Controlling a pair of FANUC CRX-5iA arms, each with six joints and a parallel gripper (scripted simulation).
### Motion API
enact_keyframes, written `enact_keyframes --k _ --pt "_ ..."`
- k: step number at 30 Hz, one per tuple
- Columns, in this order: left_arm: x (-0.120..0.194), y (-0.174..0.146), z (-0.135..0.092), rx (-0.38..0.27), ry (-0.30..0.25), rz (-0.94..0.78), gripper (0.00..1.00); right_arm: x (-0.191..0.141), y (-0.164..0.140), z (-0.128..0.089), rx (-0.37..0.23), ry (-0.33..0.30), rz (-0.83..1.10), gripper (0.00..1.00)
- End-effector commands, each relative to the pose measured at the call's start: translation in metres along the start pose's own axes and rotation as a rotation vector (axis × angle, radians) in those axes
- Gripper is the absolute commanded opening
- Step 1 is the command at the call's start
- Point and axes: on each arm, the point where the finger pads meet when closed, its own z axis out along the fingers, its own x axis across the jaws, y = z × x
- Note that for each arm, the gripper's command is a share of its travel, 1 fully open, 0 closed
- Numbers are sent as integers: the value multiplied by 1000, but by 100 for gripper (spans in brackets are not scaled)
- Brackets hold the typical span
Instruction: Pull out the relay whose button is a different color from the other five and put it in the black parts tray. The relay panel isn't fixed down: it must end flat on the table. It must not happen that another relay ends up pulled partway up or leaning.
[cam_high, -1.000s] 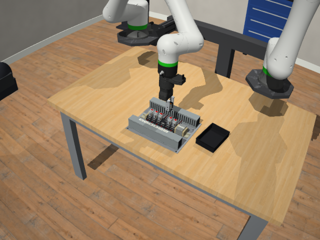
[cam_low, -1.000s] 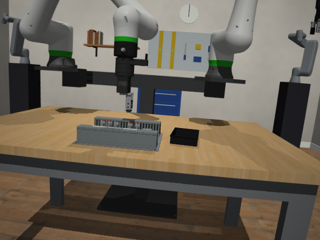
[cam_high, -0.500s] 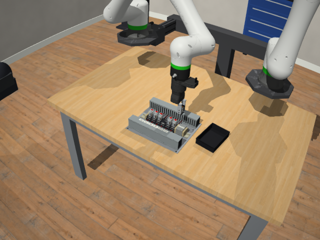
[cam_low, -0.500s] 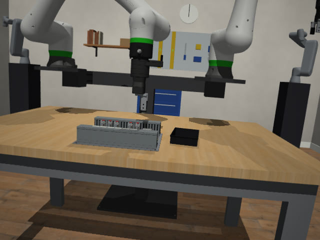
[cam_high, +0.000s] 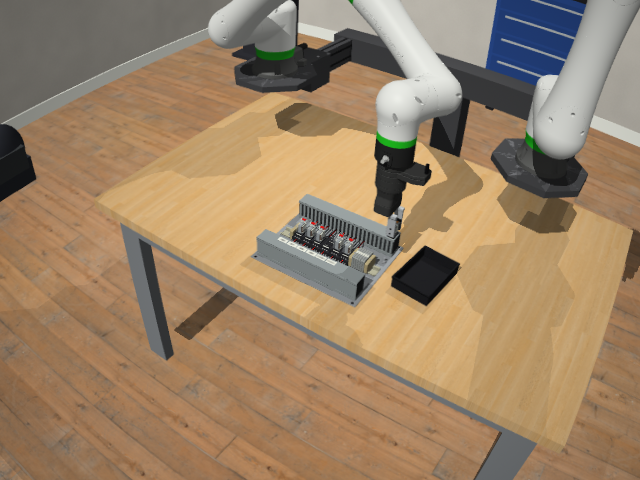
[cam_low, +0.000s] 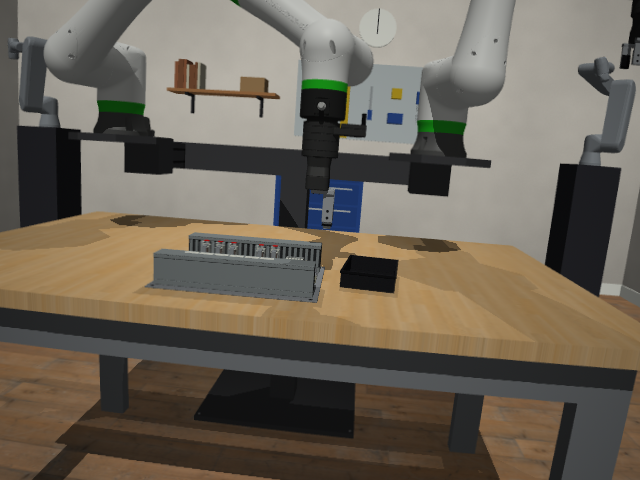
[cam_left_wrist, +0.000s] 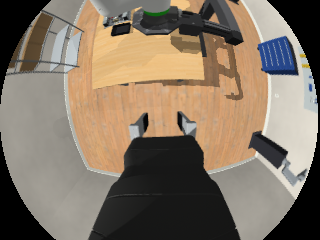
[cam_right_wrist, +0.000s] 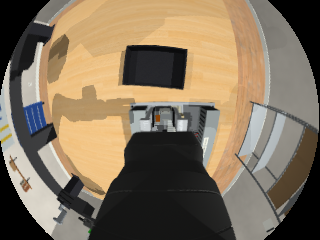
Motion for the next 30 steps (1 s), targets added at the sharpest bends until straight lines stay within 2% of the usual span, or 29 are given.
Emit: enact_keyframes --k 1,13,30 --pt "0 0 -1 -2 0 0 100 -2 -17 -1 1 0 0 0" --pt "0 0 -1 -2 0 0 100 -14 -70 -1 1 0 0 0" --pt "0 0 -1 -2 0 0 100 -20 -99 -1 1 0 0 0"
